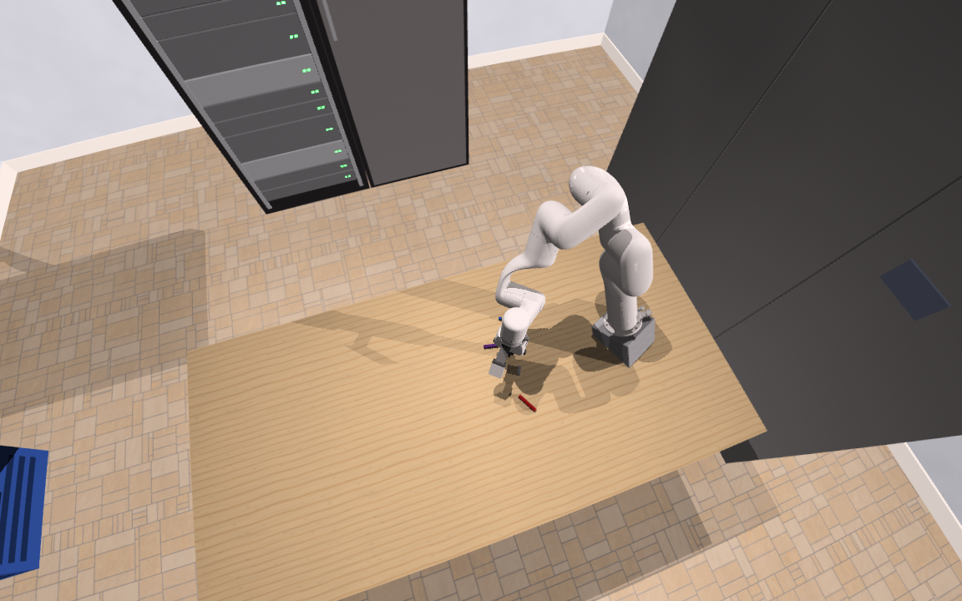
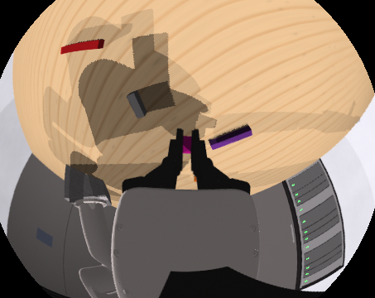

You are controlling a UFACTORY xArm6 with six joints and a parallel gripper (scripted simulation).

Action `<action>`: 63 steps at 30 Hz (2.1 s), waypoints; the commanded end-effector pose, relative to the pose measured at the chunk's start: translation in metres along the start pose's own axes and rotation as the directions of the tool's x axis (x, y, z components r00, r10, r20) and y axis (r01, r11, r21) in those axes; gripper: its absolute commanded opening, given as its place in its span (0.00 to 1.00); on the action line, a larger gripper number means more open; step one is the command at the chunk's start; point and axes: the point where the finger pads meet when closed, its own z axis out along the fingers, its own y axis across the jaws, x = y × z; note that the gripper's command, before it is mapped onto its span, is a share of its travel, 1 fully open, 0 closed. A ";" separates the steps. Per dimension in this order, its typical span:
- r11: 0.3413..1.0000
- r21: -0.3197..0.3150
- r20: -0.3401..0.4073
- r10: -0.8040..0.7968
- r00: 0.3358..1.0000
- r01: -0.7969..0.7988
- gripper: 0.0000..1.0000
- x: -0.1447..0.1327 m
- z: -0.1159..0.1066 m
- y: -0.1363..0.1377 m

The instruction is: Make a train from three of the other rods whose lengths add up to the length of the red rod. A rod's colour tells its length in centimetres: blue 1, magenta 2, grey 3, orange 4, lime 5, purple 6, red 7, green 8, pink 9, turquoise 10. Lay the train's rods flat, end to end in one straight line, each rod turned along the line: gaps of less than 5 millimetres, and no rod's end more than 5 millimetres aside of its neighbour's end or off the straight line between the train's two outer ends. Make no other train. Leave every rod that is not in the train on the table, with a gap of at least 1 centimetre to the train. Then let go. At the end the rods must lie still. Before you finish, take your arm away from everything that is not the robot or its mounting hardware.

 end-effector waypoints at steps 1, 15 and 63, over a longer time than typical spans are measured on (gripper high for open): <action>1.000 -0.002 -0.002 0.001 1.000 -0.001 0.04 0.001 -0.001 0.001; 1.000 -0.002 -0.002 0.001 1.000 -0.001 0.04 0.001 -0.001 0.001; 1.000 -0.002 -0.002 0.001 1.000 -0.001 0.04 0.001 0.011 0.001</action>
